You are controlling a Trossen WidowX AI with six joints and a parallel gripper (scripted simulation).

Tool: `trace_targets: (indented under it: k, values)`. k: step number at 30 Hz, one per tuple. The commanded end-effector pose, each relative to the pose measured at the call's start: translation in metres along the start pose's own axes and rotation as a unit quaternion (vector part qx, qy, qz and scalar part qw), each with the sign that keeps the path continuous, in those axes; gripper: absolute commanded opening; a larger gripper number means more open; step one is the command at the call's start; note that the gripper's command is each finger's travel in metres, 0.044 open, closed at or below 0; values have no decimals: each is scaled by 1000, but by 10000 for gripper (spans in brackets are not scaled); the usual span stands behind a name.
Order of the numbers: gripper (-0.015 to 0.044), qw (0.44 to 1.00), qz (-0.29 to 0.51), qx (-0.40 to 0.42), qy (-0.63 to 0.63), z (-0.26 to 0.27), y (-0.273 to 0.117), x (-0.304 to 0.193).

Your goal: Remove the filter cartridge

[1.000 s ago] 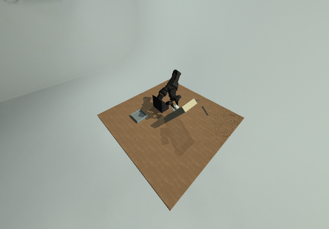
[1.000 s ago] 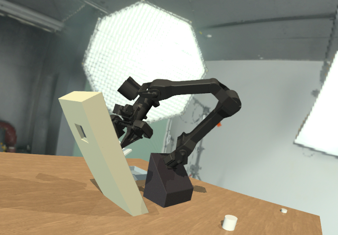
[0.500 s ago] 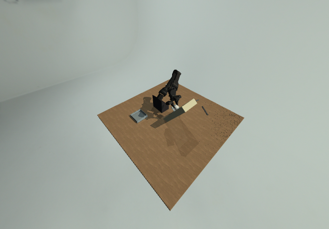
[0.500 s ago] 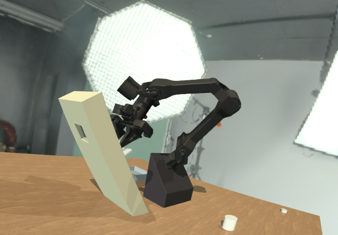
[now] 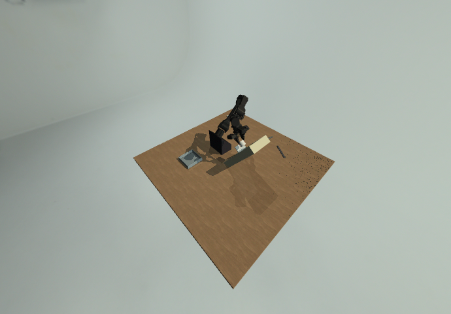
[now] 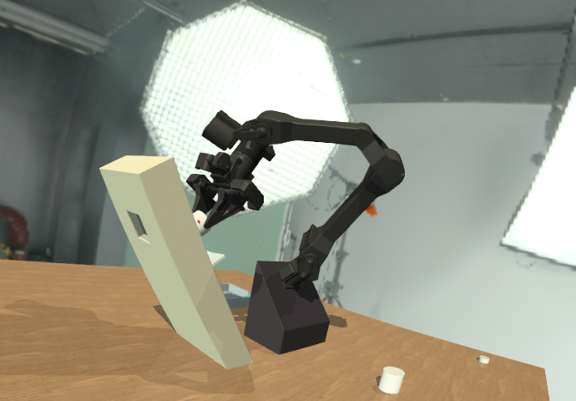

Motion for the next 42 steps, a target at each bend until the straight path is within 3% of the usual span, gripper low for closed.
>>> trace_targets:
  k: [1,9,29,31,42]
  values:
    - [0,1000,0,-4,-1,-2,-21,2]
    - [0,1000,-1,1,-1,1,-62,2]
    - [0,1000,-2,-1,-3,-88,-49,-7]
    - [0,1000,1,-5,12,-79,-51,-8]
    - [0,967,36,-125,221,-136,-62,-66]
Point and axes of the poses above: the point midway between the two fingers, 35 mm back from their tips, its own y axis out along the fingers, its own z axis across the jaws, x = y × z, the point moved 8 cm from there along -y, back along the fingers, and after that the axes turned 6 degrees about -y, right-handed, at the moved point
